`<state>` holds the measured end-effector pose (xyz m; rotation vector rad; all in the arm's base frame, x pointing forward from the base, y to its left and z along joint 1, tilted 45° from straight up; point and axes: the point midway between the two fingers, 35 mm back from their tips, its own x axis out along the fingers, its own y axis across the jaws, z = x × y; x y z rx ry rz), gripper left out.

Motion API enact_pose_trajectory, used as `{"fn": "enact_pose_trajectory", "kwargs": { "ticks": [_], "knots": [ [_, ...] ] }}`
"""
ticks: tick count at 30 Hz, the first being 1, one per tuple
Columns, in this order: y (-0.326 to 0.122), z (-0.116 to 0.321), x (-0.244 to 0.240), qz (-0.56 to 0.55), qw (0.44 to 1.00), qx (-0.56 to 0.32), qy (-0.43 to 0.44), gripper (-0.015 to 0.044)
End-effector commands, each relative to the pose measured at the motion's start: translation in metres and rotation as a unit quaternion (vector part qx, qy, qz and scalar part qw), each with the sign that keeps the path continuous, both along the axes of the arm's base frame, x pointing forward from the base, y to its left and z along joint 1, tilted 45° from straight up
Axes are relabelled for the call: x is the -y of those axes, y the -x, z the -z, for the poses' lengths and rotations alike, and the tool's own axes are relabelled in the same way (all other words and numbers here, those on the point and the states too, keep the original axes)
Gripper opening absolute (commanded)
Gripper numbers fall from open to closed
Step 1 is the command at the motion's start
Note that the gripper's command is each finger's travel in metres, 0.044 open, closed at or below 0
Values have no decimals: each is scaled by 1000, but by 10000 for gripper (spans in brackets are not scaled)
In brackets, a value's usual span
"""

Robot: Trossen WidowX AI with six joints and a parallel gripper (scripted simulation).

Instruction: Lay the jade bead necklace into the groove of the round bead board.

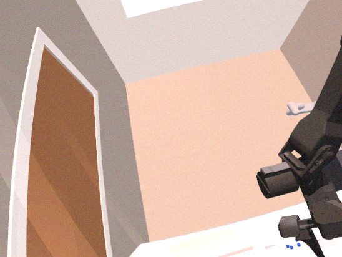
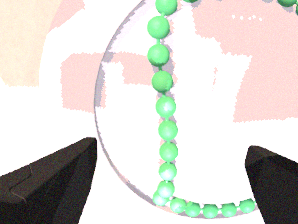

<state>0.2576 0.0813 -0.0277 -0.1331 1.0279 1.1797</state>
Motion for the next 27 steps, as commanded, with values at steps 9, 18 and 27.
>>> {"fn": "enact_pose_trajectory", "kwargs": {
  "ticks": [9, 18, 27],
  "knots": [
    [-21, -41, -22, 37, 999, -32, -4, 120],
    [-24, -36, -27, 37, 999, -25, -4, 120],
    [-23, -26, -37, 37, 999, -29, -4, 120]
  ]
}}
